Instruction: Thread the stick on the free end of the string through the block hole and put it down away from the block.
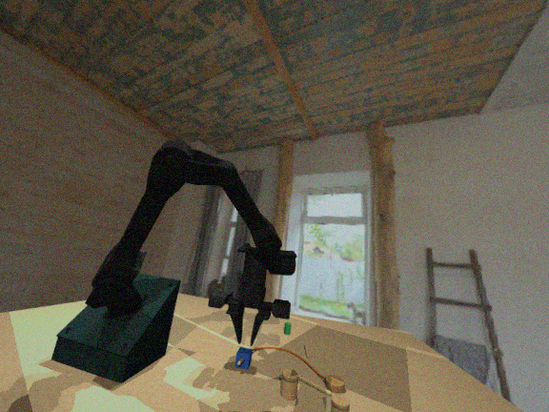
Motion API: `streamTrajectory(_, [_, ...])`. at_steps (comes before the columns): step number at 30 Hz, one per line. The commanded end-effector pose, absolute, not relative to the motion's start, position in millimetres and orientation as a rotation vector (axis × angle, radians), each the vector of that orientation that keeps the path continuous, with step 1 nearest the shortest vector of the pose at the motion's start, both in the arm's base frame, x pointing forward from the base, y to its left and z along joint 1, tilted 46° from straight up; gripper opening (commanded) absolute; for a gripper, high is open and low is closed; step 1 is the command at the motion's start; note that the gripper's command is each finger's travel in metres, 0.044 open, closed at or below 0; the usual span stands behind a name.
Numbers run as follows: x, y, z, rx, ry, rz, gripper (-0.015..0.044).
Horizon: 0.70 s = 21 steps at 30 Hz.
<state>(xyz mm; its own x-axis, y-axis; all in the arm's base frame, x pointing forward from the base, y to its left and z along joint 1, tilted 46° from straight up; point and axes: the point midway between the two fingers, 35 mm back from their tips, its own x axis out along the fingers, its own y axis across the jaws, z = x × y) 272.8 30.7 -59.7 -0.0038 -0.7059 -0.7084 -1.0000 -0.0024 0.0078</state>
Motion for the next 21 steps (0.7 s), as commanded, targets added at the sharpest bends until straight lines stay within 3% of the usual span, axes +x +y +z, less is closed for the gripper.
streamTrajectory(1, [270.7, 24.0, -65.6, -1.768, 1.768, 0.743, 0.0122])
streamTrajectory(21, [268.1, -0.6, -87.4, -1.770, 1.772, 0.740, 0.0122])
